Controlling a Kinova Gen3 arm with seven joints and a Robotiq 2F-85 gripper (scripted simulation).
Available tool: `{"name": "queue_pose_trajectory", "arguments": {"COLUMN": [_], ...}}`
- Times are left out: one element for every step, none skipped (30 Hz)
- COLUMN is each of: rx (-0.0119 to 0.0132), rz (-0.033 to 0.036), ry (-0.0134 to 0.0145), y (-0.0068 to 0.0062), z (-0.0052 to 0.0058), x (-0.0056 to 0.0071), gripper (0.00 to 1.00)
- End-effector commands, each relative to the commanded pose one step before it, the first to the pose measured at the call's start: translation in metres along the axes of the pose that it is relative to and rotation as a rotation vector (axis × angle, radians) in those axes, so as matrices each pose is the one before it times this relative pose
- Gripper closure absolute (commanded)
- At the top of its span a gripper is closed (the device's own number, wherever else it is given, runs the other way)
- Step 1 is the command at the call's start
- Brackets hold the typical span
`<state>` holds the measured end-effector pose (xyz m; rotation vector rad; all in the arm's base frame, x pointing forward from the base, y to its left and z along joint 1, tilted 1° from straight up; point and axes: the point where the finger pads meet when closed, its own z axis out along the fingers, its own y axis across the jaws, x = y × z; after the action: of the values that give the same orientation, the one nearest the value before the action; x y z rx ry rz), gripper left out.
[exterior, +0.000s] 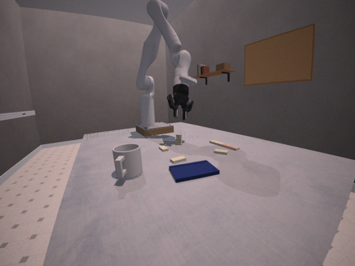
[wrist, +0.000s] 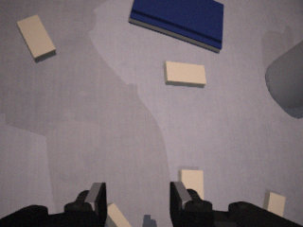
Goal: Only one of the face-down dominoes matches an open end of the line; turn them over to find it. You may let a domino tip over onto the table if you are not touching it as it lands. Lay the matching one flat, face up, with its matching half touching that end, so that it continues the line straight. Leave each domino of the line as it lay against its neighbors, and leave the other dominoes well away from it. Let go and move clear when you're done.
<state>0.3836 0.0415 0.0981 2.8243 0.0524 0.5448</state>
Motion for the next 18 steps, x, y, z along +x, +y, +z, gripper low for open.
{"name": "queue_pose_trajectory", "arguments": {"rx": [0.00845, 0.00232, 0.00241, 0.00251, 0.0026, 0.0027, 0.00278, 0.00287, 0.00296, 0.00304, 0.00312, 0.0, 0.0, 0.00319, 0.00327, 0.00334, 0.0034, 0.00347], "rz": [-0.01594, -0.00382, -0.00381, -0.0038, -0.00379, -0.00378, -0.00377, -0.00376, -0.00375, -0.00374, -0.00373, 0.0, 0.0, -0.00371, -0.0037, -0.00369, -0.00368, -0.00366], "ry": [-0.02119, -0.0041, -0.00404, -0.00397, -0.00391, -0.00383, -0.00376, -0.00369, -0.00361, -0.00353, -0.00345, 0.0, 0.0, -0.00337, -0.00329, -0.0032, -0.00312, -0.00303], "y": [0.00074, 0.00009, 0.00007, 0.00006, 0.00004, 0.00003, 0.00001, 0.0, -0.00002, -0.00003, -0.00005, 0.0, 0.0, -0.00006, -0.00007, -0.00008, -0.0001, -0.00011], "z": [0.00006, 0.00009, 0.00008, 0.00007, 0.00006, 0.00005, 0.00004, 0.00003, 0.00002, 0.00001, 0.0, 0.0, 0.0, -0.00001, -0.00003, -0.00004, -0.00005, -0.00006], "x": [0.00038, -0.00001, 0.0, 0.00001, 0.00002, 0.00004, 0.00005, 0.00006, 0.00008, 0.00009, 0.00011, 0.0, 0.0, 0.00012, 0.00014, 0.00015, 0.00017, 0.00018], "gripper": [0.53, 0.53, 0.53, 0.53, 0.53, 0.53, 0.53, 0.53, 0.53, 0.53, 0.53, 0.53, 0.53, 0.53, 0.53, 0.53, 0.53, 0.53]}}
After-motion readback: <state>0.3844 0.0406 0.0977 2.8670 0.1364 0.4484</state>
